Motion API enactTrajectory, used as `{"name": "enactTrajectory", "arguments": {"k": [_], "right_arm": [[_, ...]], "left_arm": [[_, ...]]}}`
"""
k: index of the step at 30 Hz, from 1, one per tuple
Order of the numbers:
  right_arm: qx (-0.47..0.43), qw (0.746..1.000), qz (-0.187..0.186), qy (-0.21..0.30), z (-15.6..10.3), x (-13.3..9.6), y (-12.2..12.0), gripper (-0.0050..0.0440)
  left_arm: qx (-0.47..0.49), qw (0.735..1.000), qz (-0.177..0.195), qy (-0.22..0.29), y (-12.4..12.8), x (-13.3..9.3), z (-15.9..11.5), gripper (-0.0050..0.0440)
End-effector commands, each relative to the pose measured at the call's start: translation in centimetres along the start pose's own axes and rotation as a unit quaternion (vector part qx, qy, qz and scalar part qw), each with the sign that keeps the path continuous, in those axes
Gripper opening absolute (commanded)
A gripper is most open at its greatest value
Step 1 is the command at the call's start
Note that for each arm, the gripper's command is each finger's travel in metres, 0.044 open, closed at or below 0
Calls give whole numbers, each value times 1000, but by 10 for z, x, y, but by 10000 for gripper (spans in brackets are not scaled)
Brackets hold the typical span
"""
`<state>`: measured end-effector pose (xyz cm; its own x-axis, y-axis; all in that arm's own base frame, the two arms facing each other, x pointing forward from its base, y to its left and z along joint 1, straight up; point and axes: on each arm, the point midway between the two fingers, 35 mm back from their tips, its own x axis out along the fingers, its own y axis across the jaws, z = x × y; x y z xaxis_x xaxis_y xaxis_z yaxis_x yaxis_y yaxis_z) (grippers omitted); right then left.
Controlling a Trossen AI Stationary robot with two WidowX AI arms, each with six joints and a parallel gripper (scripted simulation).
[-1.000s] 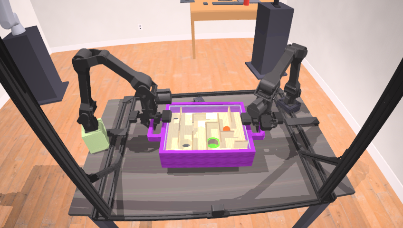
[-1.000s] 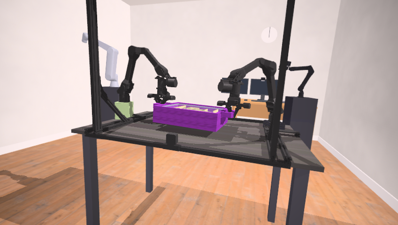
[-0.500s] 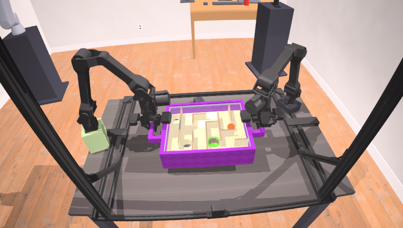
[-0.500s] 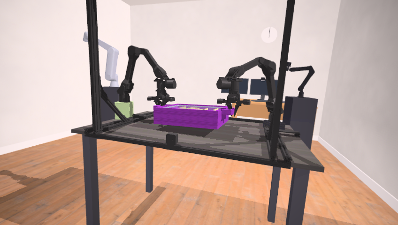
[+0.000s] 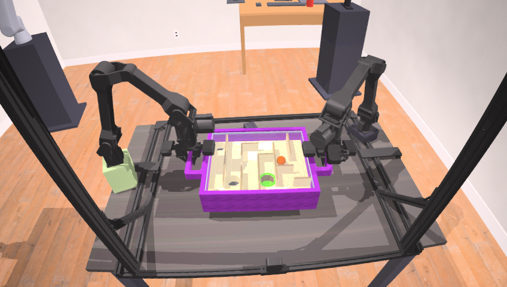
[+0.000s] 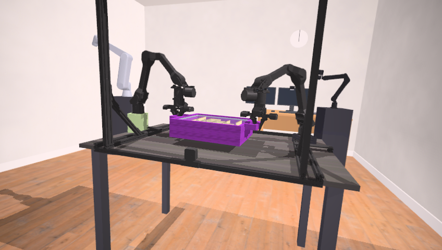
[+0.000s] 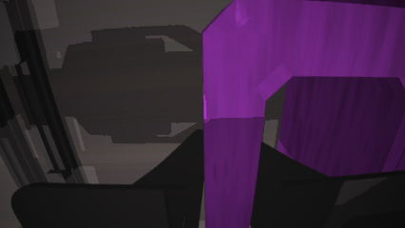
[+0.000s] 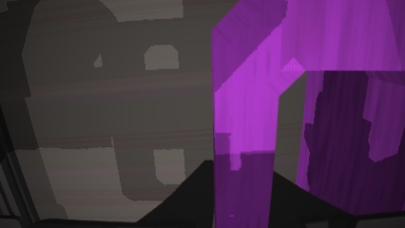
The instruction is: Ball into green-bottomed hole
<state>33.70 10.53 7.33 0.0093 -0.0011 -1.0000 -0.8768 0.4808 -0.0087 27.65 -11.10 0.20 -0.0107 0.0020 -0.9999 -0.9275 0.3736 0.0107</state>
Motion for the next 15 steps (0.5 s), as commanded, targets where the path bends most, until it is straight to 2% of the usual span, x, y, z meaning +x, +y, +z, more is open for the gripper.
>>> {"name": "enactTrajectory", "arguments": {"k": [1,10,15], "right_arm": [[-1,1000,-13,-8,-2,7,4,20],[-1,1000,-15,-11,-2,8,5,20],[0,1000,7,-5,-2,-3,3,20]], "left_arm": [[0,1000,12,8,-5,-9,1,20],[0,1000,14,12,-5,-9,2,20],[0,1000,-8,6,-3,1,1,20]]}}
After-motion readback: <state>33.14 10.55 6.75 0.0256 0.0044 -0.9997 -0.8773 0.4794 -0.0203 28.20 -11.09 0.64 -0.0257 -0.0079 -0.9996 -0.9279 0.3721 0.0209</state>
